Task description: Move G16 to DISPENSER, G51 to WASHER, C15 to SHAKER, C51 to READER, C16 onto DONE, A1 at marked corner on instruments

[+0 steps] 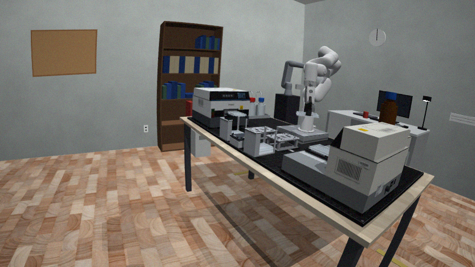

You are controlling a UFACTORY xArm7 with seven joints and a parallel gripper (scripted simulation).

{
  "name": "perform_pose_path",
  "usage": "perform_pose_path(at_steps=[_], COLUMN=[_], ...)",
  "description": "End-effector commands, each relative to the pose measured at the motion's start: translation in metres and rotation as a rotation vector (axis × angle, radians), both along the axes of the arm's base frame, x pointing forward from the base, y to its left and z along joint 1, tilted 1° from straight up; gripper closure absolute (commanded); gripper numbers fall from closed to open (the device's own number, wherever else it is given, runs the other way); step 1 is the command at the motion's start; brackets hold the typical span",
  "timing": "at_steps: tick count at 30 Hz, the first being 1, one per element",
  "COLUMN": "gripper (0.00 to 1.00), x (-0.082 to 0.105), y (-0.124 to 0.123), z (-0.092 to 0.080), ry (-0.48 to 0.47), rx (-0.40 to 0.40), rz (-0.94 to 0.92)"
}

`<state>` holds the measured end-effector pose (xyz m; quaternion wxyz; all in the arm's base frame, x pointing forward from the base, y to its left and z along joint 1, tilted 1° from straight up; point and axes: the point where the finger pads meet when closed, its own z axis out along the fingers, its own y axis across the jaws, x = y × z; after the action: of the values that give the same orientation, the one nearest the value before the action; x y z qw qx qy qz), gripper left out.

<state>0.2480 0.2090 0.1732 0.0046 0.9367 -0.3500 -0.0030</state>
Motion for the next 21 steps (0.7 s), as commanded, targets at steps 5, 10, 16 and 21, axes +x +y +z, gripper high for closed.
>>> perform_pose_path(at_steps=[5,10,16,21], gripper=[1.0,1.0,1.0,1.0], x=[0.025,0.033,0.045,0.059], y=[-0.017,-0.024,-0.033,-0.043], z=[0.001,0.001,0.001,0.001], ry=[-0.002,-0.002,-0.002,-0.002], rx=[0.003,0.003,0.003,0.003], rz=[0.096,0.096,0.108,0.166])
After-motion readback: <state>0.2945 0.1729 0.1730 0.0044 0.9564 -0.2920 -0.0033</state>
